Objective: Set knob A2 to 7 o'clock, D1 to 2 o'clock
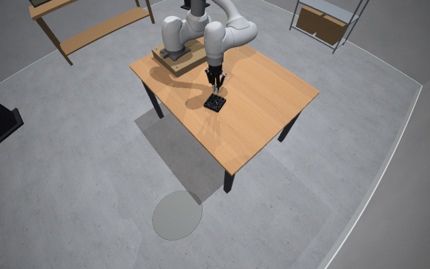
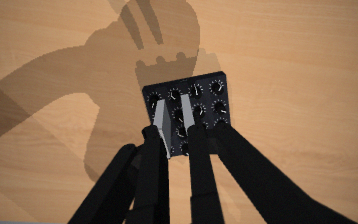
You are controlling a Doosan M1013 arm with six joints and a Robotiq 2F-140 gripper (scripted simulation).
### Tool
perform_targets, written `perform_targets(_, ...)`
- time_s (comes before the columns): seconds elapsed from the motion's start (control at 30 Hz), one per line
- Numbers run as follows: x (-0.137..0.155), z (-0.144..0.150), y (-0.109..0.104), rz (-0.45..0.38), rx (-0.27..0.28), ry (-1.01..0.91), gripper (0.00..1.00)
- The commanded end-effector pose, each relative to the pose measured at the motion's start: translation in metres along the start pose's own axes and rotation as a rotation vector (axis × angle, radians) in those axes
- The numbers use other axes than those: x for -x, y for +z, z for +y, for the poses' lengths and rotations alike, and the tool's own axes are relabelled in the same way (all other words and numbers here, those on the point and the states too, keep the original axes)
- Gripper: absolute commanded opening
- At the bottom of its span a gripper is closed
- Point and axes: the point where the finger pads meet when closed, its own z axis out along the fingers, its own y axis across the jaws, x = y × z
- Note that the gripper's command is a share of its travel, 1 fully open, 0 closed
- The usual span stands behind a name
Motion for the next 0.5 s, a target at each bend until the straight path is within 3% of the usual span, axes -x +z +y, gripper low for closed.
perform_targets(0.0,0.0,0.0,-0.0002,0.0,0.0,0.013,0.12)
perform_targets(0.4,0.0001,0.0,-0.0053,0.0,0.0,0.43,0.12)
perform_targets(0.47,0.0001,0.0,-0.0053,0.0,0.0,0.43,0.12)
